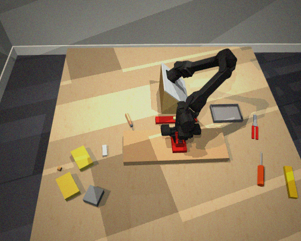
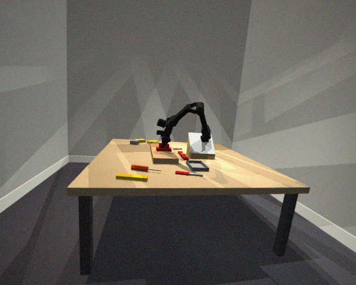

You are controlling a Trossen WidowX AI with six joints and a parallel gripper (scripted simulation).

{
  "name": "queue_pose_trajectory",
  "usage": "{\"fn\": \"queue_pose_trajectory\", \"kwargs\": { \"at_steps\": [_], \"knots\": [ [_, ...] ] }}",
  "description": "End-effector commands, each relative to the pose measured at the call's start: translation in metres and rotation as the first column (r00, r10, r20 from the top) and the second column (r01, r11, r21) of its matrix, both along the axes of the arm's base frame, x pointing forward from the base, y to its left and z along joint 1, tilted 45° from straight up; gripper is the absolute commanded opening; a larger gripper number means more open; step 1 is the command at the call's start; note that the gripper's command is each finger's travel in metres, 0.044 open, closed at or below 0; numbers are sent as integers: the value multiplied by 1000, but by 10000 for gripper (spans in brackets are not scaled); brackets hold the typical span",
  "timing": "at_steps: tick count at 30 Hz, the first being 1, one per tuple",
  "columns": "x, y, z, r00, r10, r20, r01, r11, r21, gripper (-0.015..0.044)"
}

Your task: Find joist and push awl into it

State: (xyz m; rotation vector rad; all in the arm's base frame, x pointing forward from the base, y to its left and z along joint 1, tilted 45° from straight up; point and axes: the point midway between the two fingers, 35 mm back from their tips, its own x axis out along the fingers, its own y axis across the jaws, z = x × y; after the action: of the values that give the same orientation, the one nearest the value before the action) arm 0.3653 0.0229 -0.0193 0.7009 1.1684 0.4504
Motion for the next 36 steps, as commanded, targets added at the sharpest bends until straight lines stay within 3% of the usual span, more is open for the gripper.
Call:
{"fn": "queue_pose_trajectory", "kwargs": {
  "at_steps": [1,36],
  "knots": [
    [-1,12,10,1000,1,-3,-1,1000,2,0],
    [3,94,93,1000,1,-2,-1,1000,7,0]
  ]
}}
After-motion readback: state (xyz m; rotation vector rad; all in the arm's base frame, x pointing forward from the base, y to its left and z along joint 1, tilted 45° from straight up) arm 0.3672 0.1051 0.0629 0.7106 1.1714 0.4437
